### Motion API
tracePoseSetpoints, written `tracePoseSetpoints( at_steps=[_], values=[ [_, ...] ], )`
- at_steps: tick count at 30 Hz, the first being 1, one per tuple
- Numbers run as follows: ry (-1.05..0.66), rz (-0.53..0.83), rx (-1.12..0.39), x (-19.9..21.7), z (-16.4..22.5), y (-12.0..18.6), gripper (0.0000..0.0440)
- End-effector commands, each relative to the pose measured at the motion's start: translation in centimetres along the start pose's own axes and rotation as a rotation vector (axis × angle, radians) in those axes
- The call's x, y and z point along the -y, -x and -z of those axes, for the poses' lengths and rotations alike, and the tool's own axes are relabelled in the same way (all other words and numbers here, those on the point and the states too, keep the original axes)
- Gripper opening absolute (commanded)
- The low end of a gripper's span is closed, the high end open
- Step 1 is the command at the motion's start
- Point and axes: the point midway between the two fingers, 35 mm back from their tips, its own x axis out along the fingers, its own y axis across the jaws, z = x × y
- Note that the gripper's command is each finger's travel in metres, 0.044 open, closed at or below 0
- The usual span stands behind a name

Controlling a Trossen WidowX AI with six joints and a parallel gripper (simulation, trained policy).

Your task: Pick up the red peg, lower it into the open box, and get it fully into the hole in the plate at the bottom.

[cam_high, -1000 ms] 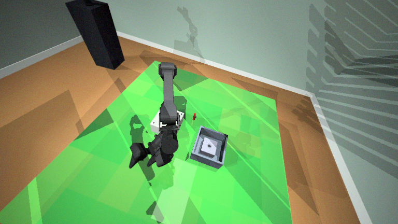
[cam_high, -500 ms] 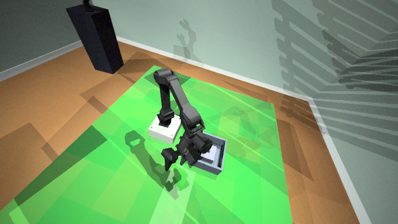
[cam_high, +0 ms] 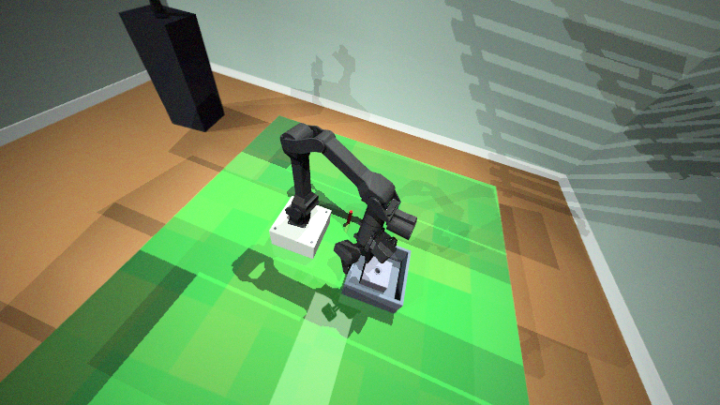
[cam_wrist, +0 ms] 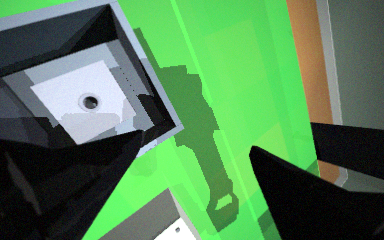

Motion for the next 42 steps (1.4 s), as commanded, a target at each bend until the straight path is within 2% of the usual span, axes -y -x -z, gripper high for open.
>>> tracePoseSetpoints(
  at_steps=[1,12,24,33,42],
  values=[
    [-0.006,-0.032,-0.018,-2.0,0.7,0.8,0.0440],
    [-0.028,-0.111,-0.110,-8.7,5.3,4.2,0.0440],
    [-0.060,-0.088,-0.229,-12.8,12.0,6.6,0.0440],
    [-0.064,-0.040,-0.274,-14.5,16.3,7.0,0.0440],
    [-0.042,-0.027,-0.274,-16.0,18.7,5.9,0.0440]
  ],
)
